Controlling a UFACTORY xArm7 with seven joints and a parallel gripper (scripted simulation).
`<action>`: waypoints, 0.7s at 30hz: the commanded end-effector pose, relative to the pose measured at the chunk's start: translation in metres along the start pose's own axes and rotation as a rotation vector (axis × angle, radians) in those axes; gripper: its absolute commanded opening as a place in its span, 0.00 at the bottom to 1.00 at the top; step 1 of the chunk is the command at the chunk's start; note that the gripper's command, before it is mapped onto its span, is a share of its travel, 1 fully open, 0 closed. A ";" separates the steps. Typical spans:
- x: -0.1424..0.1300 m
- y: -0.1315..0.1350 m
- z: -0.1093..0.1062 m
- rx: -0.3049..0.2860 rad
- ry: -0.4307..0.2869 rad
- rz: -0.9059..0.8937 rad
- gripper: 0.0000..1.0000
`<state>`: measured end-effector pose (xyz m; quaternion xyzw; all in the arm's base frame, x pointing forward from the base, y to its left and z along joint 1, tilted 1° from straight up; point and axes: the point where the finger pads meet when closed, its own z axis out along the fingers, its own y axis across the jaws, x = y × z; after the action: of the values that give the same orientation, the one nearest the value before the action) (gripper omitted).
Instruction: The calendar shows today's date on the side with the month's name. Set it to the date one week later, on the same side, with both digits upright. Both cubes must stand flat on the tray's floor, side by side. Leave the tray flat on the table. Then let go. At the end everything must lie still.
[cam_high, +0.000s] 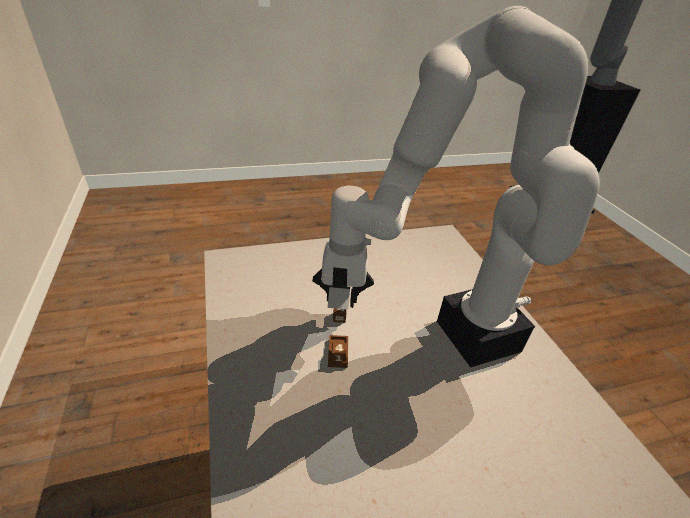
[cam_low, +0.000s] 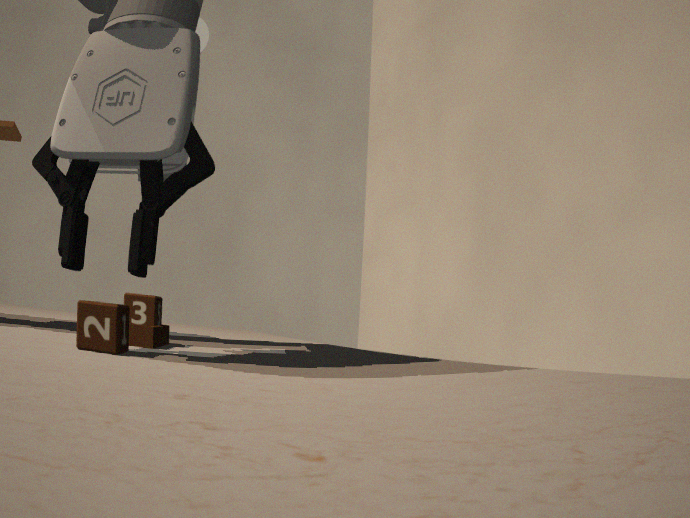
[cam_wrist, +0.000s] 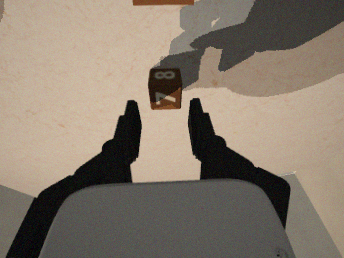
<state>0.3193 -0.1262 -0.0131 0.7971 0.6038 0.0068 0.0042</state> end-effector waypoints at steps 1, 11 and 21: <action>0.000 0.001 0.005 -0.004 0.002 0.000 0.49; 0.000 0.002 0.012 -0.004 0.002 0.000 0.49; 0.000 0.002 0.012 -0.004 0.002 0.000 0.49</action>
<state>0.3198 -0.1259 -0.0259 0.7970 0.6039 0.0074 0.0039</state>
